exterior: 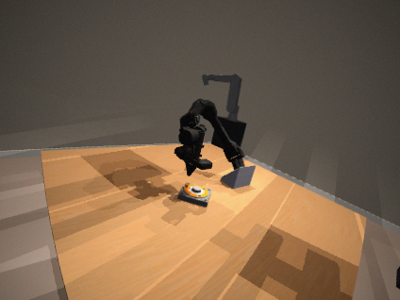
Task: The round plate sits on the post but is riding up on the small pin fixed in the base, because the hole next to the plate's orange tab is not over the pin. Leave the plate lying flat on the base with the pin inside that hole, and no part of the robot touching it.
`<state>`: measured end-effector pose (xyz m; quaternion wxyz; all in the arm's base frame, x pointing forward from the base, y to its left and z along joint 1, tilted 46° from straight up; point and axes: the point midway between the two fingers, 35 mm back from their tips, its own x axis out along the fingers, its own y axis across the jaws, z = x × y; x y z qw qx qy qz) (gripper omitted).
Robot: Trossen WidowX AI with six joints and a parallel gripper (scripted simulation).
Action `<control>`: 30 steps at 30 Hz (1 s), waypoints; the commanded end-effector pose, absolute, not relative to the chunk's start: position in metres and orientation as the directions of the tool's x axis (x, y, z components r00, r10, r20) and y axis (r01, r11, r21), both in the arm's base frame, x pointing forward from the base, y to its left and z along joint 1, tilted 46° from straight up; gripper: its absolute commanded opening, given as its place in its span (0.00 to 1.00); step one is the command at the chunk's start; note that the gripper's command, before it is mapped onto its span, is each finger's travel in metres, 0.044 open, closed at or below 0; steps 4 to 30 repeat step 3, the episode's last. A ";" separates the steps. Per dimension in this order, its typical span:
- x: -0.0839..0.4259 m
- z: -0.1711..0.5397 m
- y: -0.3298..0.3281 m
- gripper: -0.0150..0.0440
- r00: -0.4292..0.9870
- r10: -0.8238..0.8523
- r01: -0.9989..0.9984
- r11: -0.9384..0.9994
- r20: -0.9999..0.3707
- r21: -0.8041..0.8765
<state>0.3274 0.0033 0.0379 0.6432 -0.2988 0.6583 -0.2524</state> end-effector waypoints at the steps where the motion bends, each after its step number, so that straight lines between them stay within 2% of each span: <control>1: 0.327 0.038 0.003 0.25 0.005 -0.719 -0.076 0.693 -0.695 -0.717; 30: 0.327 0.038 0.003 0.25 0.005 -0.719 -0.076 0.693 -0.695 -0.717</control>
